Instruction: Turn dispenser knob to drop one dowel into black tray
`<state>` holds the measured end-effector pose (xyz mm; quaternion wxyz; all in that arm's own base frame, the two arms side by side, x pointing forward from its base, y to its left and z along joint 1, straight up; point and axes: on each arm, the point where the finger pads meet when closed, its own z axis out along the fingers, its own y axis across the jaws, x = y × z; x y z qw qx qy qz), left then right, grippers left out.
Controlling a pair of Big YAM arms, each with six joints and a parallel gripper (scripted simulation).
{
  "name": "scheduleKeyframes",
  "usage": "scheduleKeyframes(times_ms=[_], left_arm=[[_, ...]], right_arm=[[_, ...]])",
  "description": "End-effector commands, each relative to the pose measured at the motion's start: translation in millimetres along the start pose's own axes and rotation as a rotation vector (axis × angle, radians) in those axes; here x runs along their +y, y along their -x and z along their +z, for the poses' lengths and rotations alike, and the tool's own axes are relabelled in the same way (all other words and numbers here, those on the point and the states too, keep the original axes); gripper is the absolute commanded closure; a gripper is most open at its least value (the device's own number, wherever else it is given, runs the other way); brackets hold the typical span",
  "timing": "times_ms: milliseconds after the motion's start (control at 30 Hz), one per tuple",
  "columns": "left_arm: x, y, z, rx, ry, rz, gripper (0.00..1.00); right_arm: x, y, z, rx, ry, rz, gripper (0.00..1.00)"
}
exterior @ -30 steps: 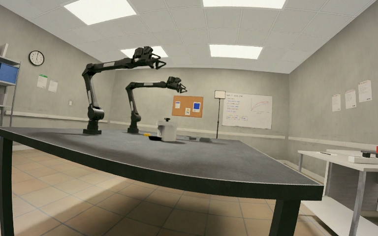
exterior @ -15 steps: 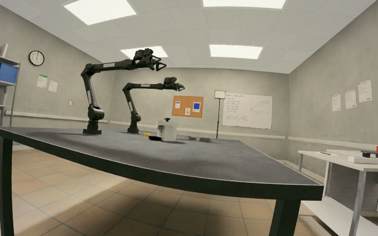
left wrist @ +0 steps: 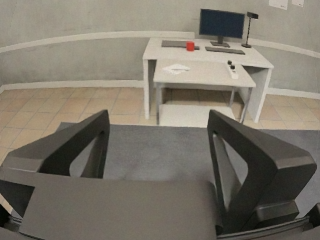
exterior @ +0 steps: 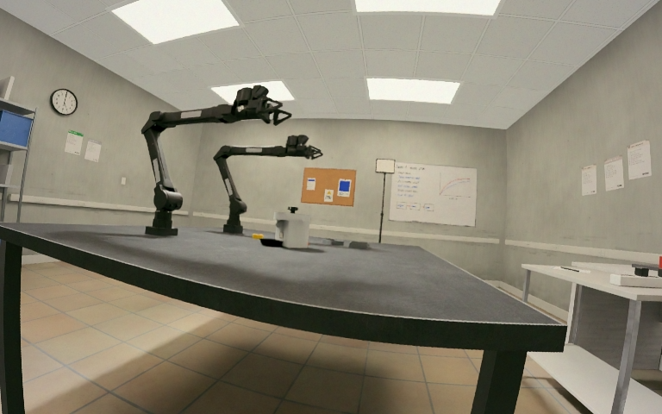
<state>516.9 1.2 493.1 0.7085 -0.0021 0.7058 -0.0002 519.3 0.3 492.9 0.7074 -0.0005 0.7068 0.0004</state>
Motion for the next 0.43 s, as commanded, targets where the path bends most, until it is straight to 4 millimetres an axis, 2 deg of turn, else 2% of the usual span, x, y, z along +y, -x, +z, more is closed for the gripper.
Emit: scheduleKeyframes(times_ms=[0, 400], left_arm=[[-8.2, 23.5, 9.1, -0.021, -0.013, 0.007, 0.31], [-5.0, 23.5, 9.1, -0.021, -0.008, 0.007, 0.31]], right_arm=[[-4.5, 8.3, -5.4, -0.023, -0.008, -0.015, 0.0], [-4.5, 8.3, -5.4, -0.023, -0.008, -0.015, 0.0]])
